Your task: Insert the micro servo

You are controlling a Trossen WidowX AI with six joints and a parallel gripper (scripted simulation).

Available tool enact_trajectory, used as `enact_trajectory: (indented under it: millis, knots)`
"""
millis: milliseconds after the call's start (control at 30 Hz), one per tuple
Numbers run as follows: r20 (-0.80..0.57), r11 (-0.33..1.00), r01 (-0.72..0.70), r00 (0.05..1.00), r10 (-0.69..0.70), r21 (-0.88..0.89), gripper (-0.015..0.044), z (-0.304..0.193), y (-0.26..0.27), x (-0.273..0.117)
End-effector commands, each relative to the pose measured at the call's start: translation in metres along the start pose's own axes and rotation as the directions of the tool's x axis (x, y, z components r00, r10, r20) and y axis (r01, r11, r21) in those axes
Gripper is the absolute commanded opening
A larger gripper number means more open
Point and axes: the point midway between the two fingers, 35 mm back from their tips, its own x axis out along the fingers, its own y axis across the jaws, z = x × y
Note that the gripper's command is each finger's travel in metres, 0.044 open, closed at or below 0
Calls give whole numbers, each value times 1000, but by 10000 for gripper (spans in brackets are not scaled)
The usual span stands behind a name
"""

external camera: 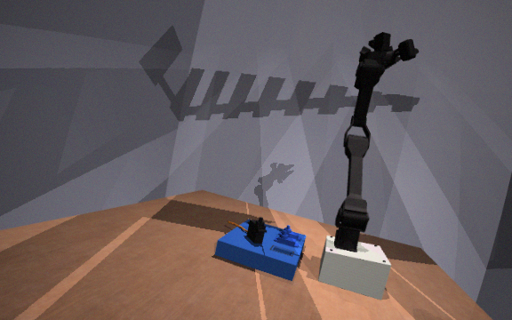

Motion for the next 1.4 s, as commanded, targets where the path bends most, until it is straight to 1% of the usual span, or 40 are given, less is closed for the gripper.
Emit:
enact_trajectory:
  millis: [0, 33, 200, 300, 400, 867, 1233, 1367]
  knots:
    - [1, 1000, 2, 1000, -2, -3, 426, 0, -1, 0]
    - [5, 1000, 5, 1000, -5, -7, 440, 1, -2, 0]
    - [27, 999, 26, 999, -25, -25, 440, 5, -11, -1]
    - [63, 997, 38, 997, -34, -64, 440, 12, -20, -3]
    - [104, 992, 81, 992, -71, -100, 440, 21, -36, -7]
    - [204, 974, 179, 968, -149, -138, 440, 39, -68, -20]
    - [351, 889, 384, 891, -287, -249, 440, 69, -119, -52]
    - [402, 864, 445, 854, -330, -236, 440, 77, -132, -64]
